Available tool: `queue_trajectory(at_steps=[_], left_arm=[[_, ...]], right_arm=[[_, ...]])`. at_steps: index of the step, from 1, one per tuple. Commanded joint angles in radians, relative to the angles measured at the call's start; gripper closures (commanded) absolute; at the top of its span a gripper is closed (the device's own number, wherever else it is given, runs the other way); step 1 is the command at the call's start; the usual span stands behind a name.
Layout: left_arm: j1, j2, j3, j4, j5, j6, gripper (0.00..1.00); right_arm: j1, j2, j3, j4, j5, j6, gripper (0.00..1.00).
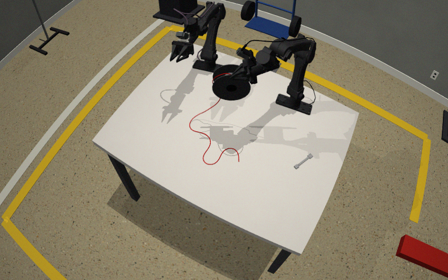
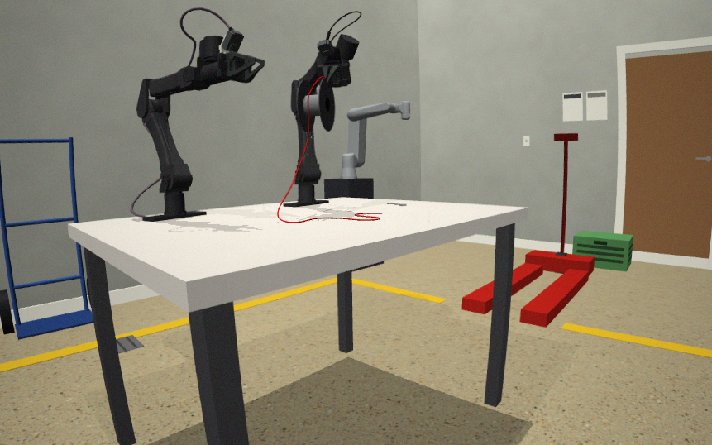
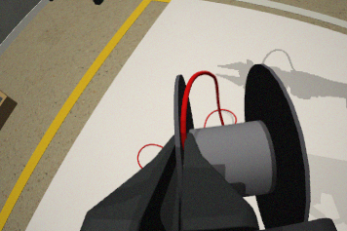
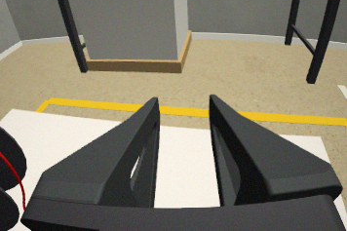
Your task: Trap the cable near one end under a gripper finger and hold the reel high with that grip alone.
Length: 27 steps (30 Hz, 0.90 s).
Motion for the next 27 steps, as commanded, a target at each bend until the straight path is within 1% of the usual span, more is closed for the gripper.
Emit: queue_trajectory(at_steps=[1,12,14,21,27], left_arm=[[0.0,0.021,0.069,-0.039,0.021,-0.012,1.0],[0.001,0.079,0.226,-0.136,0.022,-0.011,1.0],[0.001,0.079,0.226,-0.136,0.022,-0.011,1.0],[0.001,0.114,0.311,-0.188,0.022,-0.01,1.0],[0.002,0.137,0.368,-0.223,0.022,-0.01,1.0]], right_arm=[[-0.012,-0.03,-0.012,0.027,-0.012,-0.007,0.7],[-0.012,-0.03,-0.012,0.027,-0.012,-0.007,0.7],[-0.012,-0.03,-0.012,0.027,-0.012,-0.007,0.7],[-0.012,-0.03,-0.012,0.027,-0.012,-0.007,0.7],[-0.012,-0.03,-0.012,0.027,-0.012,-0.007,0.7]])
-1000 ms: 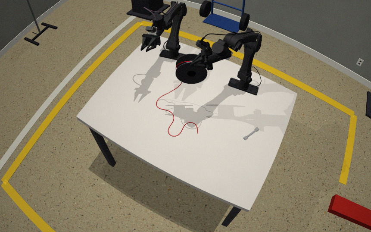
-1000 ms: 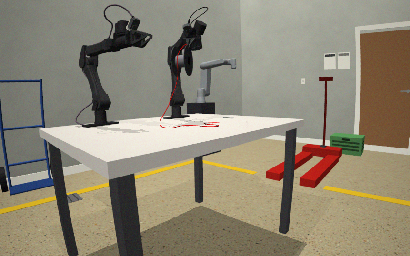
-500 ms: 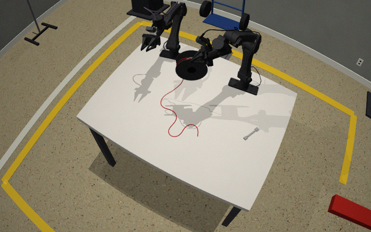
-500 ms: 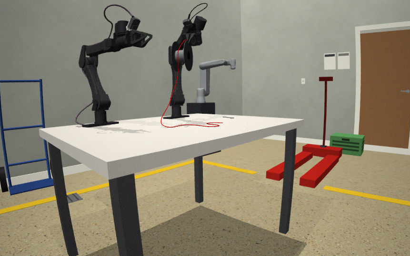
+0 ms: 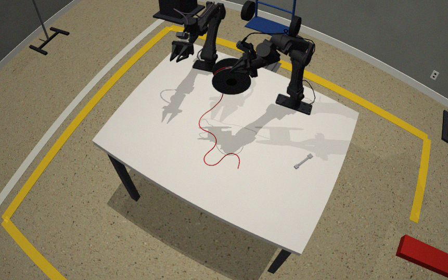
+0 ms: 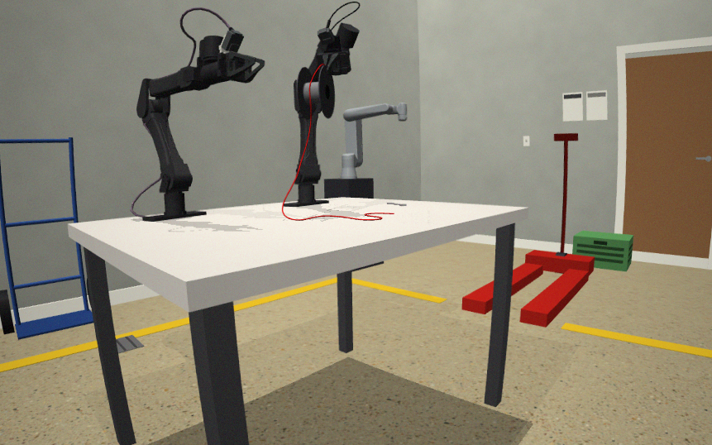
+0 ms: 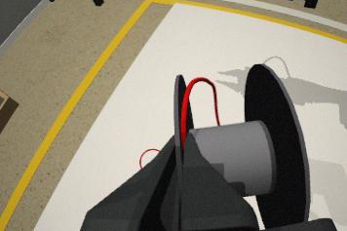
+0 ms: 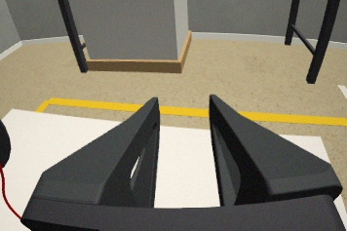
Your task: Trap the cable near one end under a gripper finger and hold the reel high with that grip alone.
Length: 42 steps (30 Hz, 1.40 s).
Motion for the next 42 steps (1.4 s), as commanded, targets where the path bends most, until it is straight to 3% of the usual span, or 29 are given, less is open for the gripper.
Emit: queue_trajectory(at_steps=[1,15,42], left_arm=[[0.002,0.015,0.053,-0.023,0.022,-0.01,1.0],[0.002,0.033,0.104,-0.052,0.022,-0.008,1.0],[0.002,0.032,0.119,-0.044,0.022,-0.007,1.0]], right_arm=[[-0.012,-0.03,-0.012,0.027,-0.012,-0.007,0.7],[-0.012,-0.03,-0.012,0.027,-0.012,-0.007,0.7],[-0.012,-0.03,-0.012,0.027,-0.012,-0.007,0.7]])
